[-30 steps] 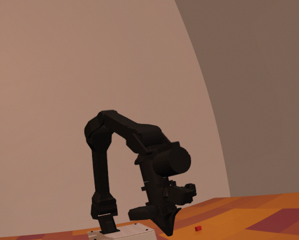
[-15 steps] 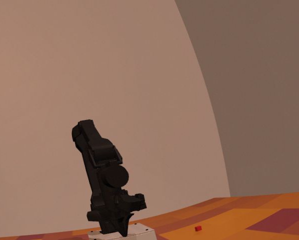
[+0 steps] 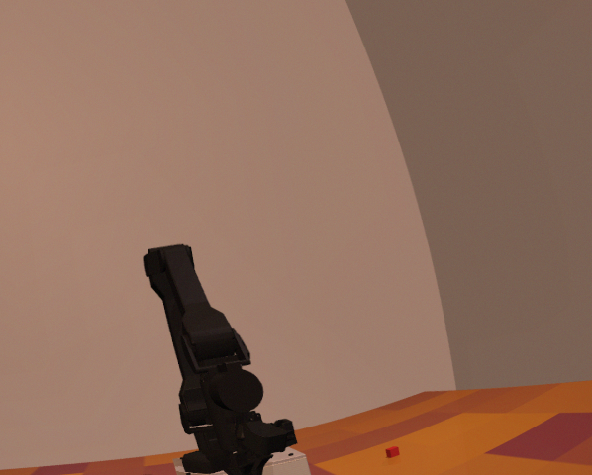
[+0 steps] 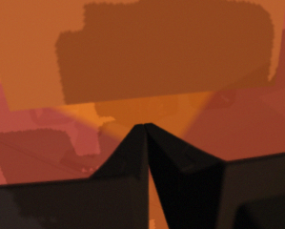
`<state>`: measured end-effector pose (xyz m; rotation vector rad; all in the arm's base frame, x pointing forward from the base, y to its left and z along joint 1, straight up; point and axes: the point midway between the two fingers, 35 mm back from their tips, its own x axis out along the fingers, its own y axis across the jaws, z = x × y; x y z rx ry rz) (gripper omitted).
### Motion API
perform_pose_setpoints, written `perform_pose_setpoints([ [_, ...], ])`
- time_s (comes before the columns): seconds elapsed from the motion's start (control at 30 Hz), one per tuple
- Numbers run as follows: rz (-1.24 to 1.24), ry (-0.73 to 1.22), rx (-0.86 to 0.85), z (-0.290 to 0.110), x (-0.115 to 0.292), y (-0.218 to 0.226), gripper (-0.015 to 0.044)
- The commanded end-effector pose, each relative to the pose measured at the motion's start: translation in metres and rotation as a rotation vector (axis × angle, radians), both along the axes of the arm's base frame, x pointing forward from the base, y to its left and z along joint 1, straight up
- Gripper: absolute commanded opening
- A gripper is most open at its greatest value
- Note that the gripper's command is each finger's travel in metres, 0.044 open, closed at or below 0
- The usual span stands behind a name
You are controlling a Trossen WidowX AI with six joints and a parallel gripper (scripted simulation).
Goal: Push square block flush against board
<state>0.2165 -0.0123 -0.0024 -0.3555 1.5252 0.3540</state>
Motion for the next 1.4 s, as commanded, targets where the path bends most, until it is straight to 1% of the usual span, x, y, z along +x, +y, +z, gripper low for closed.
perform_pose_setpoints([
  [0.0, 0.002, -0.002, -0.002, 0.000, 0.003, 0.001, 0.0000],
  [0.67, 0.002, -0.004, -0.001, 0.000, 0.021, 0.010, 0.0000],
  [1.37, 0.002, -0.002, -0.003, 0.000, -0.006, -0.005, 0.0000],
])
